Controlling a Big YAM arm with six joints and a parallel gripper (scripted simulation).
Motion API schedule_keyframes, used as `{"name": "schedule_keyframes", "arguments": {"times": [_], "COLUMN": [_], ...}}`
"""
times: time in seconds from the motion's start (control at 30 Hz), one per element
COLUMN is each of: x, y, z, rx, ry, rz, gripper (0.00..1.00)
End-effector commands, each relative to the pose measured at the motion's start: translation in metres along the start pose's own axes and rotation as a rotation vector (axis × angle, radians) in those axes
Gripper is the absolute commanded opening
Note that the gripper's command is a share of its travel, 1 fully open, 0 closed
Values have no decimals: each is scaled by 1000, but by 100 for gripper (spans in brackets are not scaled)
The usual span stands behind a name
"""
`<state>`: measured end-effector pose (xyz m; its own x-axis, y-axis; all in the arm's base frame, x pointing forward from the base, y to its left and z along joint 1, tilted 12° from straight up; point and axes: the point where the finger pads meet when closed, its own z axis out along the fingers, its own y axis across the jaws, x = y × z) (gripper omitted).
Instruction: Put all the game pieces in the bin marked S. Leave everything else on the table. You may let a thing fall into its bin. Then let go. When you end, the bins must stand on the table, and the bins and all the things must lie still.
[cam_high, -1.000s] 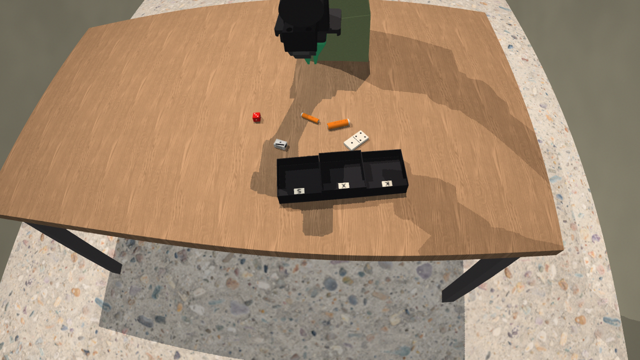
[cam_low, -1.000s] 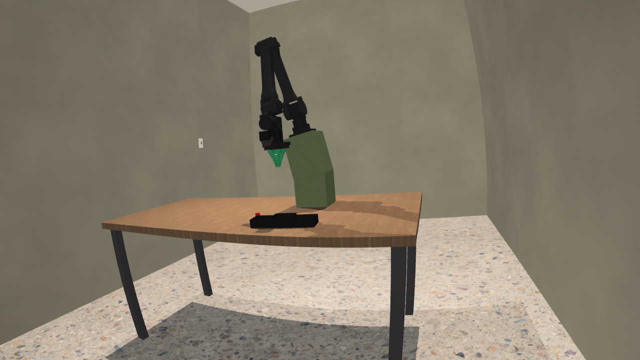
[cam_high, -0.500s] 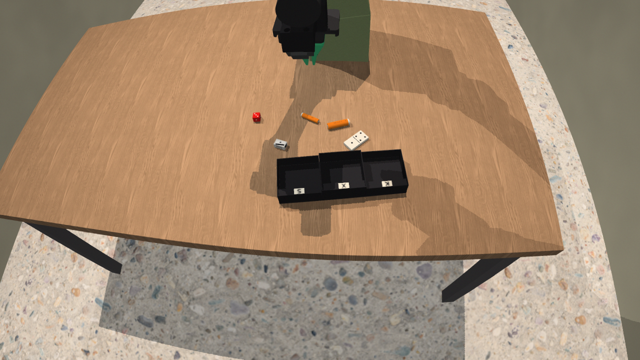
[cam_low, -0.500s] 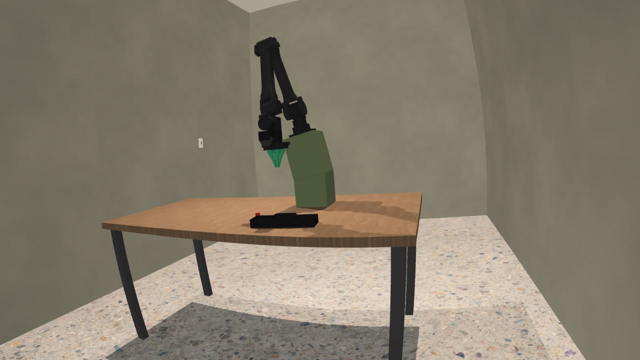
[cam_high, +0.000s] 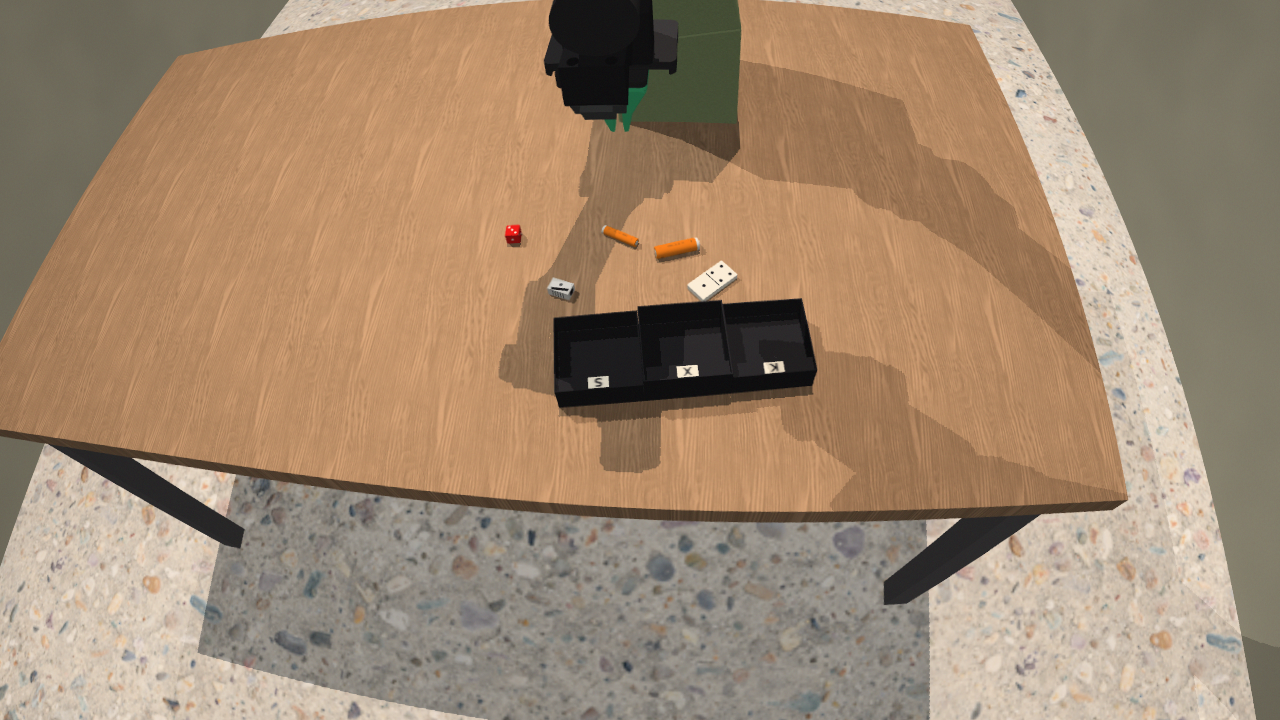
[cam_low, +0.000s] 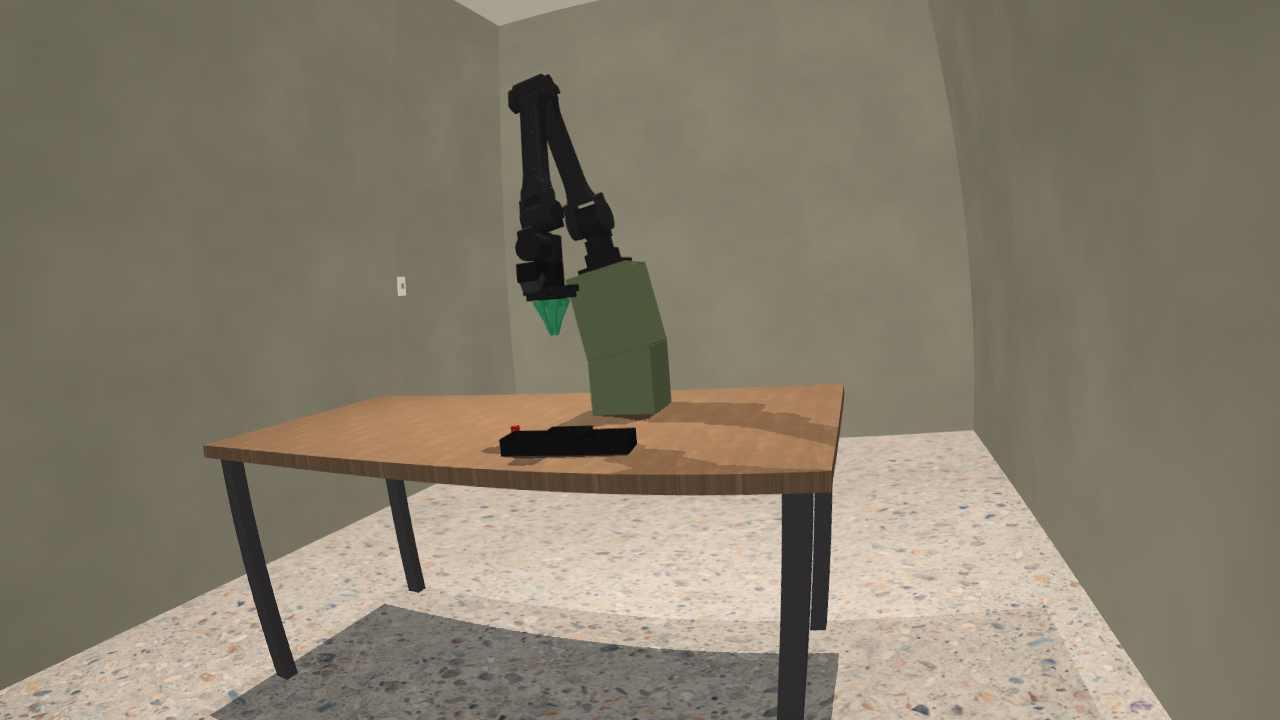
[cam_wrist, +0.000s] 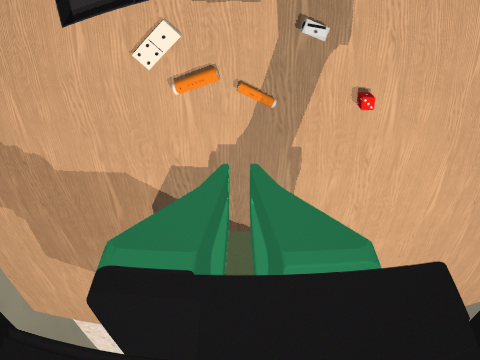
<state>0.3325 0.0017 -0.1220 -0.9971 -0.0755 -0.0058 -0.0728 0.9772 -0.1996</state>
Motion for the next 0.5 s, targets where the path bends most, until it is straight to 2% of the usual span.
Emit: {"name": "schedule_keyframes", "arguments": {"times": [0.0,0.47], "x": [-3,1], "y": [-4,-4], "z": [4,5], "rx": [0,0], "ry": [-7,-1], "rz": [2,0], "gripper": [9,9]}}
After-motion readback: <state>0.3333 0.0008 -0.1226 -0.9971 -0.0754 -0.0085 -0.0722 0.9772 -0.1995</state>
